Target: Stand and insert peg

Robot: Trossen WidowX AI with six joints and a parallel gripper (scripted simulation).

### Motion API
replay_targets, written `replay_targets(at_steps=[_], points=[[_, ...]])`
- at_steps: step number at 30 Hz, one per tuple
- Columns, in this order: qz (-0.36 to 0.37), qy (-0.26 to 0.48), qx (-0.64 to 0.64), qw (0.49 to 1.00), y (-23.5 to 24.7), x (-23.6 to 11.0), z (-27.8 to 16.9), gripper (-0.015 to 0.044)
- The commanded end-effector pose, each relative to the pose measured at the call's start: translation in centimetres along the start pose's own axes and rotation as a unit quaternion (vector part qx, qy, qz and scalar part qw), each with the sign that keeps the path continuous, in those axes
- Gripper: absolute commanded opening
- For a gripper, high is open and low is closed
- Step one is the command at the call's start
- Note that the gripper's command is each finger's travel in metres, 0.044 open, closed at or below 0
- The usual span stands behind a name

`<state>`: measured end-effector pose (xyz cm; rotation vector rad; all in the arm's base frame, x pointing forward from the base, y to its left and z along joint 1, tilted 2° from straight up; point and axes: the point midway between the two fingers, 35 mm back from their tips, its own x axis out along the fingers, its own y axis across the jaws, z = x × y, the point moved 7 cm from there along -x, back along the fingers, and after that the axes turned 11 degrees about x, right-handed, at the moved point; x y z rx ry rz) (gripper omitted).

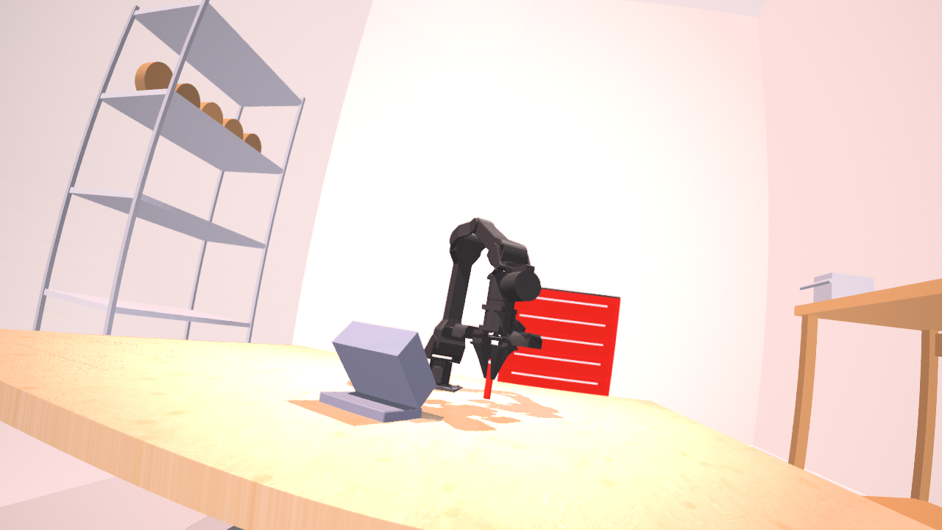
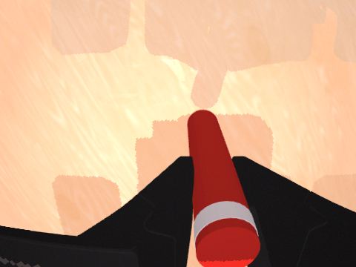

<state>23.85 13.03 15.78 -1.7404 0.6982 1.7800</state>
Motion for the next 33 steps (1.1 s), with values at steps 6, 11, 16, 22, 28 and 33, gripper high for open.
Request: replay_targets(at_steps=[6,11,16,22,28,33], points=[[-0.002,0.000,-0.001,1.000,-0.2,-3.0,-0.1,0.0000],[-0.002,0.000,-0.001,1.000,-0.2,-4.7,-0.1,0.0000],[-0.002,-0.001,-0.001,1.000,-0.2,-6.0,-0.2,0.0000],[-0.014,0.016,0.016,1.000,-0.2,-6.0,-0.6,0.0000],[-0.036,0.045,0.048,0.997,-0.1,-6.0,-1.5,0.0000],[-0.055,0.068,0.074,0.993,-0.1,-6.0,-2.2,0.0000]])
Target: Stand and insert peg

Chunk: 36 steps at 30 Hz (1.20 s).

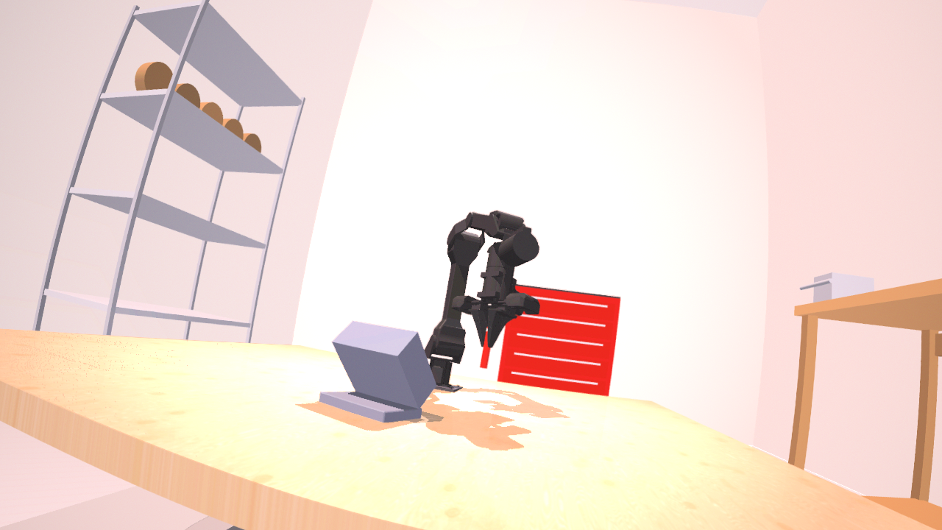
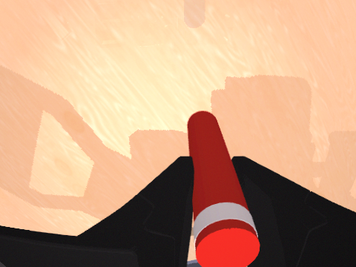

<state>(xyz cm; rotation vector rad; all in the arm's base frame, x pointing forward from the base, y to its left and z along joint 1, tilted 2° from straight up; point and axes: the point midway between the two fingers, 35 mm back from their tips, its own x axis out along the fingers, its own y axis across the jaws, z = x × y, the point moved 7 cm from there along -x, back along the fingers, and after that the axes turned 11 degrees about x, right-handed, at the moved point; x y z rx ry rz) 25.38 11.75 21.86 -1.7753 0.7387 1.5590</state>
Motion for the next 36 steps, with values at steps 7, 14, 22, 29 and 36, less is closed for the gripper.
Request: replay_targets(at_steps=[7,14,22,29,36], points=[[-0.035,0.045,0.055,0.997,0.1,0.1,-1.4,0.0000],[-0.063,0.077,0.095,0.990,0.2,0.0,-2.4,0.0000],[-0.096,0.112,0.142,0.979,0.3,-0.2,-3.5,0.0000],[-0.126,0.140,0.184,0.965,0.4,-0.5,-4.5,0.0000],[-0.156,0.168,0.226,0.947,0.6,-0.8,-5.4,0.0000]])
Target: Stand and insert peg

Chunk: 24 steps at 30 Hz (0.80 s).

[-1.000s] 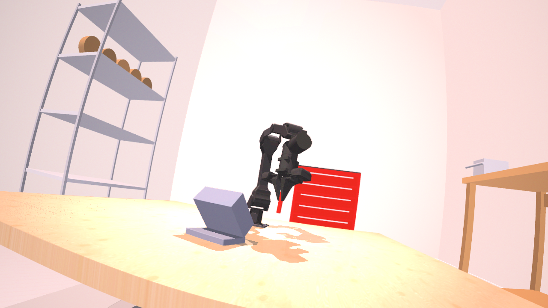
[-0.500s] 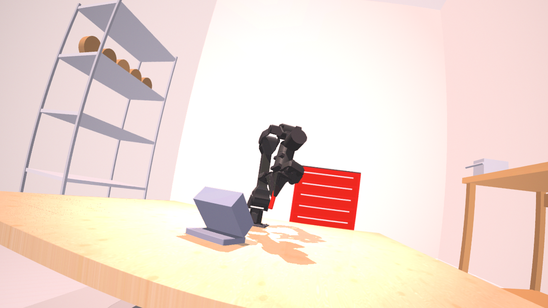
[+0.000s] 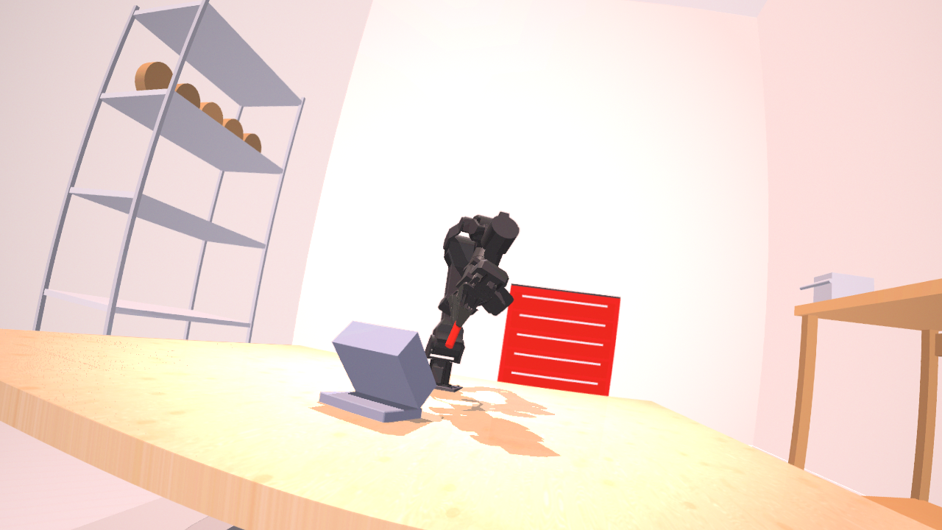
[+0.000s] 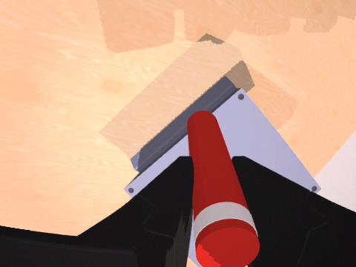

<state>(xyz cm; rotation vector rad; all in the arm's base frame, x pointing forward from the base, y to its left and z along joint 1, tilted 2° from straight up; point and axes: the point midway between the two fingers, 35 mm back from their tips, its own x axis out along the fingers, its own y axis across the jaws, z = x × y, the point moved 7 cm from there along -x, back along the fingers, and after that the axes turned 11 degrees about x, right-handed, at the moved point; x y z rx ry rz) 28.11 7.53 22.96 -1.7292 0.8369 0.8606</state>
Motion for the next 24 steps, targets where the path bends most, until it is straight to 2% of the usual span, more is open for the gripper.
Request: replay_targets(at_steps=[1,14,24], points=[[-0.014,0.016,0.025,0.999,0.0,0.1,-0.5,0.0000],[-0.072,0.066,0.111,0.989,-0.3,-0.1,-2.4,0.0000],[-0.079,0.071,0.120,0.987,-0.7,1.3,-2.9,0.0000]])
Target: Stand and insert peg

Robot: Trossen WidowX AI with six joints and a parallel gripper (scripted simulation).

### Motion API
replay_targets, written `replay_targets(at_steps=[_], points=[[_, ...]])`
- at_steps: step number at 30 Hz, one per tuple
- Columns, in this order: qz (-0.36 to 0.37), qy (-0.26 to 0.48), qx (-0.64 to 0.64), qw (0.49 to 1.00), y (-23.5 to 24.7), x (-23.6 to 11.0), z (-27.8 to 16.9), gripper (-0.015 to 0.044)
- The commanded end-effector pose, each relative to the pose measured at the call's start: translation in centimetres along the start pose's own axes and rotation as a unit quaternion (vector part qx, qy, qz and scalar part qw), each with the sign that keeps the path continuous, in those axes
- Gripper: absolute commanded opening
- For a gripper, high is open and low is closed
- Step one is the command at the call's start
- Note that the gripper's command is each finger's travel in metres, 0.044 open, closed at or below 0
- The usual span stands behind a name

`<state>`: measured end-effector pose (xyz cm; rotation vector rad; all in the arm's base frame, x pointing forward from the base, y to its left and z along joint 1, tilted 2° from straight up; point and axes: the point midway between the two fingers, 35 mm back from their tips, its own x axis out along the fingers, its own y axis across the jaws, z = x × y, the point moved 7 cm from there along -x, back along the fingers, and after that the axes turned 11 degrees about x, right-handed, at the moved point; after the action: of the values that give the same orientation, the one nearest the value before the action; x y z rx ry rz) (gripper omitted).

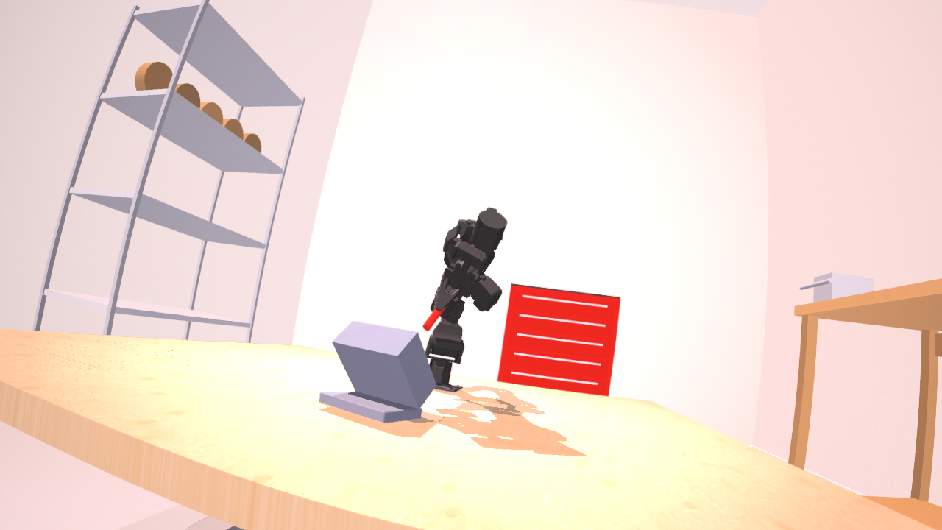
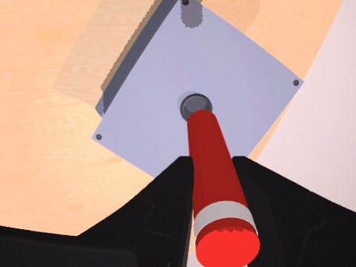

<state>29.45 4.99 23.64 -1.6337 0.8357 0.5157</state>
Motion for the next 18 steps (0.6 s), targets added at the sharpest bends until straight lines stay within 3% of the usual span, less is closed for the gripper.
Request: replay_targets(at_steps=[1,18], points=[[0.002,0.005,0.003,1.000,0.2,1.0,-0.1,0.0000],[-0.014,0.017,0.025,0.999,-0.1,4.2,-0.8,0.0000]])
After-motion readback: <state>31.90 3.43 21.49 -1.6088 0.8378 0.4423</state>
